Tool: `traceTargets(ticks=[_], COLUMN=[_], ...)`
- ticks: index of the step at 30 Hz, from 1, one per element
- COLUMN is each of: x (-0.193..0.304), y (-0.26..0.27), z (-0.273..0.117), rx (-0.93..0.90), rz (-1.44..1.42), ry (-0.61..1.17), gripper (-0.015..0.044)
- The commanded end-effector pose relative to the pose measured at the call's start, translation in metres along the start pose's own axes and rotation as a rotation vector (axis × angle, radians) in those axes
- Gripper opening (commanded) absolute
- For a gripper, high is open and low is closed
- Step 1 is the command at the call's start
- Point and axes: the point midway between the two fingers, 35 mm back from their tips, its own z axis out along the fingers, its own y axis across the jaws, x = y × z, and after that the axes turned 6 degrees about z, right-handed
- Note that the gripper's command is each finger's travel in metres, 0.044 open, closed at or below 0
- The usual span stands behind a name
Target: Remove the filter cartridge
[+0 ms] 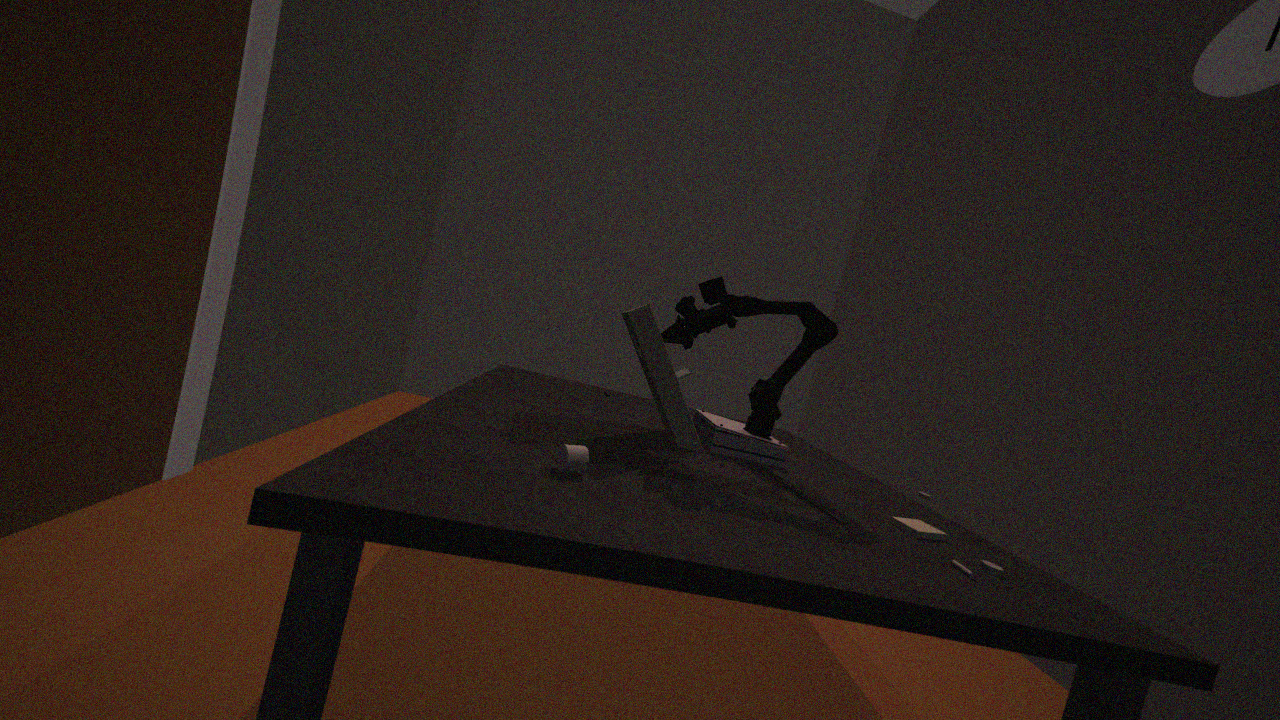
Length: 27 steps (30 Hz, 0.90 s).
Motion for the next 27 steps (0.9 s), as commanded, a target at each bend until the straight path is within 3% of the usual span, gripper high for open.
traceTargets(ticks=[1,27], x=[-0.0012,-0.0016], y=[0.0,0.0006], z=[0.0002,0.0032], rx=[0.001,0.0], rz=[0.002,0.003], ry=[-0.004,-0.004], gripper=[0.0112,0.0112])
